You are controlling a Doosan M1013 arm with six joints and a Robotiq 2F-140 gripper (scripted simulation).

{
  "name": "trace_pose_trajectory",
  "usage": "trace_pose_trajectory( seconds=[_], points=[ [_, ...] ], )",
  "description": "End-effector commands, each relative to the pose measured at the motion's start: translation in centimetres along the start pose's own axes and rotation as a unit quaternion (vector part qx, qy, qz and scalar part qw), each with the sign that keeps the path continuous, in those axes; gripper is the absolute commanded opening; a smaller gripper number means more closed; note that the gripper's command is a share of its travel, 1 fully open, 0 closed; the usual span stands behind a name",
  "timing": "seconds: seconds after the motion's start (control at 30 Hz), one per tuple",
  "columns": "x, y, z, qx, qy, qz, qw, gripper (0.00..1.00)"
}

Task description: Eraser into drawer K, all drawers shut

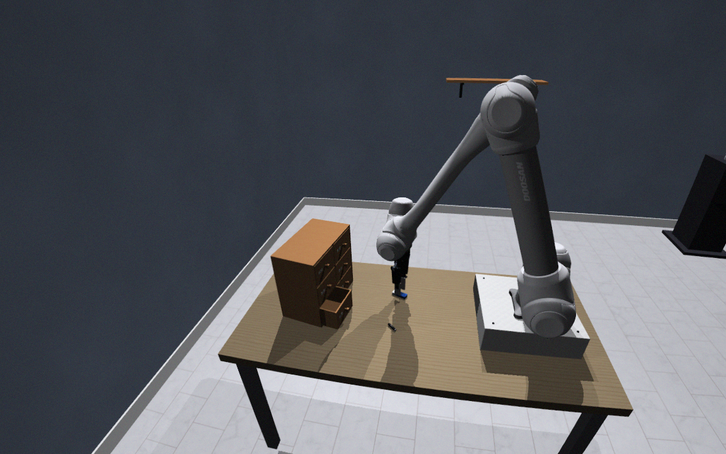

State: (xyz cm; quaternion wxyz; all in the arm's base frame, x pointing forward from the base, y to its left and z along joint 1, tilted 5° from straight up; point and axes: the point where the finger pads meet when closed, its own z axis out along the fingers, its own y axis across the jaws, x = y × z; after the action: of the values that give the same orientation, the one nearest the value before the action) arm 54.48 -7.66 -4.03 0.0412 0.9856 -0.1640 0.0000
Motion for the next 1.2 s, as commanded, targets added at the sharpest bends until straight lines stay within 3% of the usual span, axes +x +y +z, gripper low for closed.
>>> trace_pose_trajectory(
  seconds=[0.0,0.87,1.17],
  points=[
    [0.0,0.0,0.1,0.0,0.0,0.0,1.0,0.23],
    [0.0,0.0,0.2,0.0,0.0,0.0,1.0,0.23],
    [0.0,0.0,1.2,0.0,0.0,0.0,1.0,0.23]
  ],
)
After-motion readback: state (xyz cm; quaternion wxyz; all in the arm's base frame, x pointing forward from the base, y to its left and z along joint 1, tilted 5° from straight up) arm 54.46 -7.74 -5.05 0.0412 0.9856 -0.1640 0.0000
